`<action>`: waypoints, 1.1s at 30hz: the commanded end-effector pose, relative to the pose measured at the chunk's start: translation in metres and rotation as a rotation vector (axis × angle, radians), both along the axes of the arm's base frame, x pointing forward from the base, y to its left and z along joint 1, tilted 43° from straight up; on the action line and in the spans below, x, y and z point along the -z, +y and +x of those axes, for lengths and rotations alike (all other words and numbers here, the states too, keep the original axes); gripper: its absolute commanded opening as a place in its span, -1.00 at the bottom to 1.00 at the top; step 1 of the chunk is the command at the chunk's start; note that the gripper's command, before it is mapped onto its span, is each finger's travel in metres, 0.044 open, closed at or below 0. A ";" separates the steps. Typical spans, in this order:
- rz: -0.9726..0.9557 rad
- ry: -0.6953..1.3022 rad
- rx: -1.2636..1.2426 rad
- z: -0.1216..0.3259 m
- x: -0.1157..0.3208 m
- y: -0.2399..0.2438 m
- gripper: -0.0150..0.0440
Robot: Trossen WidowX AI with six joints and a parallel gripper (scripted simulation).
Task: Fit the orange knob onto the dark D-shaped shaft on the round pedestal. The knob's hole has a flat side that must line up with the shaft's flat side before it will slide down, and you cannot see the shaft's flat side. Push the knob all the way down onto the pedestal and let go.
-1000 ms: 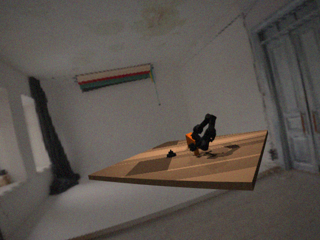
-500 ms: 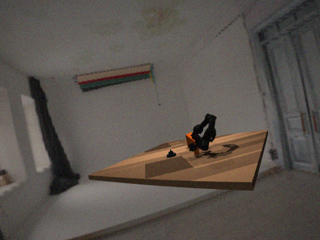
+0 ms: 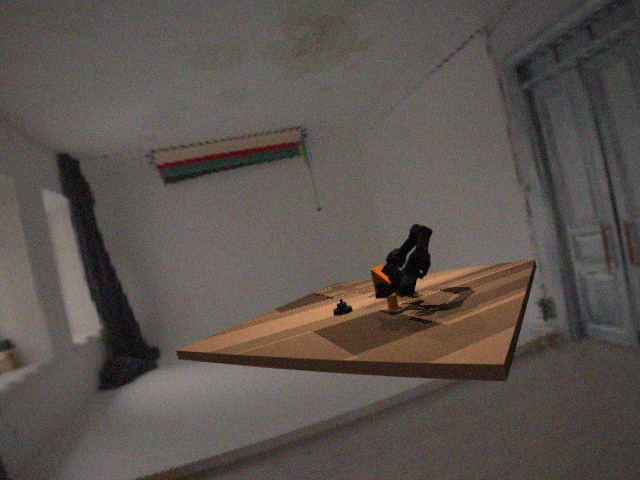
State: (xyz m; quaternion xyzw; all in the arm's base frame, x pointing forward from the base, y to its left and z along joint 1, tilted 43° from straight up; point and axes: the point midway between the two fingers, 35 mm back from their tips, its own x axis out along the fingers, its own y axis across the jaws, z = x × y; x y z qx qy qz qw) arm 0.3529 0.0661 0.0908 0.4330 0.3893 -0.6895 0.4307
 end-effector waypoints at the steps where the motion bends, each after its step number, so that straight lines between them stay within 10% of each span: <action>1: 0.006 -0.086 -0.002 -0.007 -0.043 -0.038 1.00; 9: 0.071 -0.086 0.020 -0.010 -0.042 -0.040 1.00; 19: 0.966 -0.338 0.224 -0.002 -0.062 -0.046 1.00; 33: 0.980 -0.348 0.226 -0.002 -0.063 -0.046 1.00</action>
